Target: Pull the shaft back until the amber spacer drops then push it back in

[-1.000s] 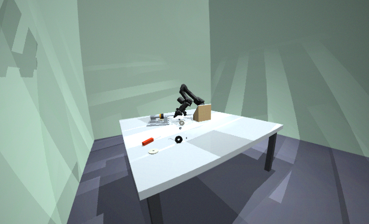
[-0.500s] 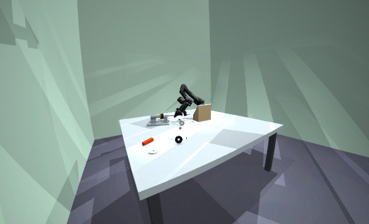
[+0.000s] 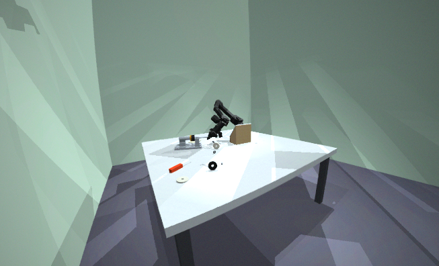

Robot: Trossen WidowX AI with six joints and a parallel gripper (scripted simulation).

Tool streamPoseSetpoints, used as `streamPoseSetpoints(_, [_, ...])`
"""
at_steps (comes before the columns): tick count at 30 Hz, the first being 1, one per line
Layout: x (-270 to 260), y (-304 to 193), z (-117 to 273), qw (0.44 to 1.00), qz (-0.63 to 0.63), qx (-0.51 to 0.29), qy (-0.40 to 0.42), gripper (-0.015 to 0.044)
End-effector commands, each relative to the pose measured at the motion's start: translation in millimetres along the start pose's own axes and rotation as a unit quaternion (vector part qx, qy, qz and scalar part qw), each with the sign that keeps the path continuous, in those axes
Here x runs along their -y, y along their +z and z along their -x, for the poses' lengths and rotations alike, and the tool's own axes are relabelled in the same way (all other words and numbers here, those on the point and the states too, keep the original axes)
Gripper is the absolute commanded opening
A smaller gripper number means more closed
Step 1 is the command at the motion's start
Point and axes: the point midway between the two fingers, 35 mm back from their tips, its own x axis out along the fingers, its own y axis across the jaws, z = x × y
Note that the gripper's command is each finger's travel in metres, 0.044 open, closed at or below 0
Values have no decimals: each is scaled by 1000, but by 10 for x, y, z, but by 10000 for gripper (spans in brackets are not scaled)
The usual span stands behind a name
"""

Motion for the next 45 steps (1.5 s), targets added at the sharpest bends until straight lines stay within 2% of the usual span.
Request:
streamPoseSetpoints(1, [4, 31, 18, 1000, 1, 2, -2, 0])
streamPoseSetpoints(45, [2, -4, 0, 1000, 1, 2, -2, 0])
